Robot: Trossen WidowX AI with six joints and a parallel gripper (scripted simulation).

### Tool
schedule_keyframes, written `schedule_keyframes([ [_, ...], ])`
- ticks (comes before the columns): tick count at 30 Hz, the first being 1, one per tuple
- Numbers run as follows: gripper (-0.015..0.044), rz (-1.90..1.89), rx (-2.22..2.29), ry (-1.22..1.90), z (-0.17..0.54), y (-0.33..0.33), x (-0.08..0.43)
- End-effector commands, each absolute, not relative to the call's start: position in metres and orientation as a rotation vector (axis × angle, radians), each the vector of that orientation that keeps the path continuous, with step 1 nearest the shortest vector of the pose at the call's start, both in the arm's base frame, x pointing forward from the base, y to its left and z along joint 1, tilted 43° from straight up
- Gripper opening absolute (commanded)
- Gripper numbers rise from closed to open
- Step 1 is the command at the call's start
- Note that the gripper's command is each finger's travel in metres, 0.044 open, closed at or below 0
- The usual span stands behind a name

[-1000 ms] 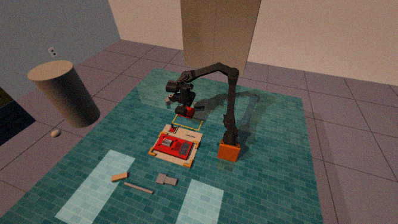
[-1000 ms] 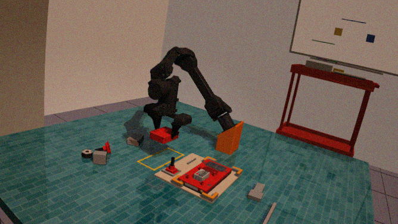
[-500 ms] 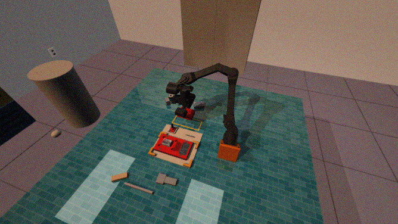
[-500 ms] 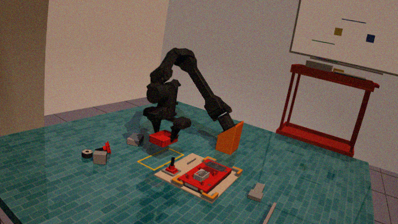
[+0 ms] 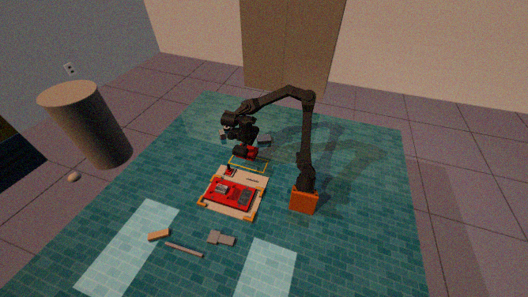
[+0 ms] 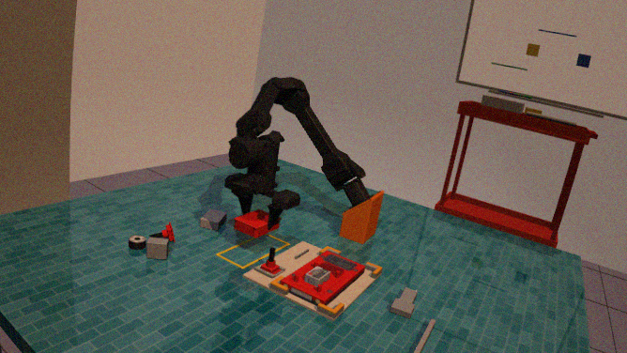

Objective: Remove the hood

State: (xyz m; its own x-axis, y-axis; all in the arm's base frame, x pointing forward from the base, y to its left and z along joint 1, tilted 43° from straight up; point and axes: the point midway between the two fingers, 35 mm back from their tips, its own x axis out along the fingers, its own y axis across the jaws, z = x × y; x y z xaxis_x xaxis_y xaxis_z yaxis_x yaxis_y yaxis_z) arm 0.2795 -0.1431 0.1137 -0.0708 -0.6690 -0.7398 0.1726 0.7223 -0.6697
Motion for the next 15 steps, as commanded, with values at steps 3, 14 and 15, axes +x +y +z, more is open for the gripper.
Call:
schedule_keyframes([
  [3,0.0,-0.727,-0.436,1.494,0.109,-0.1469,0.2783],
  [14,0.0,-0.727,-0.436,1.494,0.1019,-0.1536,0.2773],
  [15,0.0,-0.727,-0.437,1.494,0.1013,-0.1542,0.2771],
])
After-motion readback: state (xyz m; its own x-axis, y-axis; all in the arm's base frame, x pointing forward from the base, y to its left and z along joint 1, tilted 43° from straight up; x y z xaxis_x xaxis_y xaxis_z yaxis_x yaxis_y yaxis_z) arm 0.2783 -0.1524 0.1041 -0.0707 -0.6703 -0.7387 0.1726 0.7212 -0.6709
